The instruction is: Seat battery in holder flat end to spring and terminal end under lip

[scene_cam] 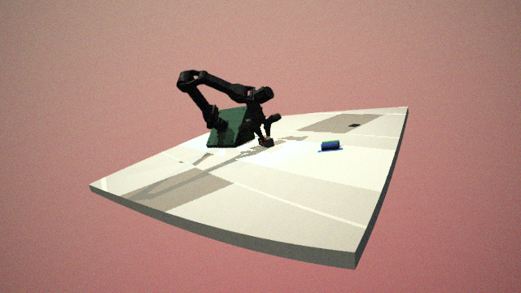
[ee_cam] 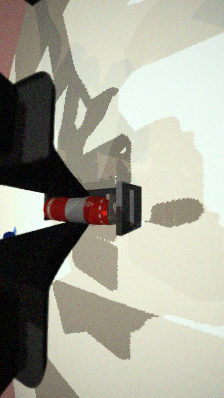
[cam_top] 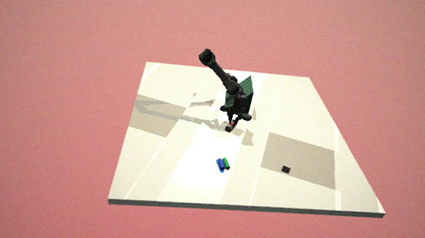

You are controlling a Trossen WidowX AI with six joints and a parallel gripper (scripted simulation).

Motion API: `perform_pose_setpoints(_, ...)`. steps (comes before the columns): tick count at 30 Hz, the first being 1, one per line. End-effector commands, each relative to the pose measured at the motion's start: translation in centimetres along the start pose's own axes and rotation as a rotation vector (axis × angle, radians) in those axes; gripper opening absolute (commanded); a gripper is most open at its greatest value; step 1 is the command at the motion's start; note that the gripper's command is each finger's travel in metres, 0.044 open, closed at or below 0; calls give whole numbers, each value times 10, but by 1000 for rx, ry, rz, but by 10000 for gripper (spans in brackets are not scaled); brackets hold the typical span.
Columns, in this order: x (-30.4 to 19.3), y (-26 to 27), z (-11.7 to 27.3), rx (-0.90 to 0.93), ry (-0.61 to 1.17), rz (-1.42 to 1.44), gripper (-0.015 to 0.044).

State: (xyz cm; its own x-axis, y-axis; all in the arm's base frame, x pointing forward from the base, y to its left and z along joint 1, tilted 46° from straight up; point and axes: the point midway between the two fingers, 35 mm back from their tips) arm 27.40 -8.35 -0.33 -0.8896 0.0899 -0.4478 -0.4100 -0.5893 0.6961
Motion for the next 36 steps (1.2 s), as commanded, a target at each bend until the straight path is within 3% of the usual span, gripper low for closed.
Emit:
perform_pose_setpoints(1,2,-6,-2,-26,-41,2,74)
perform_pose_setpoints(36,0,4,-6,-70,-294,-7,74)
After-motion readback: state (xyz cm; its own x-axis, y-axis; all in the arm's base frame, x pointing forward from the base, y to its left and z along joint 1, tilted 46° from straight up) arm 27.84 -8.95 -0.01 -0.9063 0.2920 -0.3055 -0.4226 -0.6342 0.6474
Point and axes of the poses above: the point midway between the two fingers, 35 mm back from their tips, its own z axis back along the fingers, its own y axis across the jaws, x = y × z, and after that the axes turned 10 degrees about z, right-handed
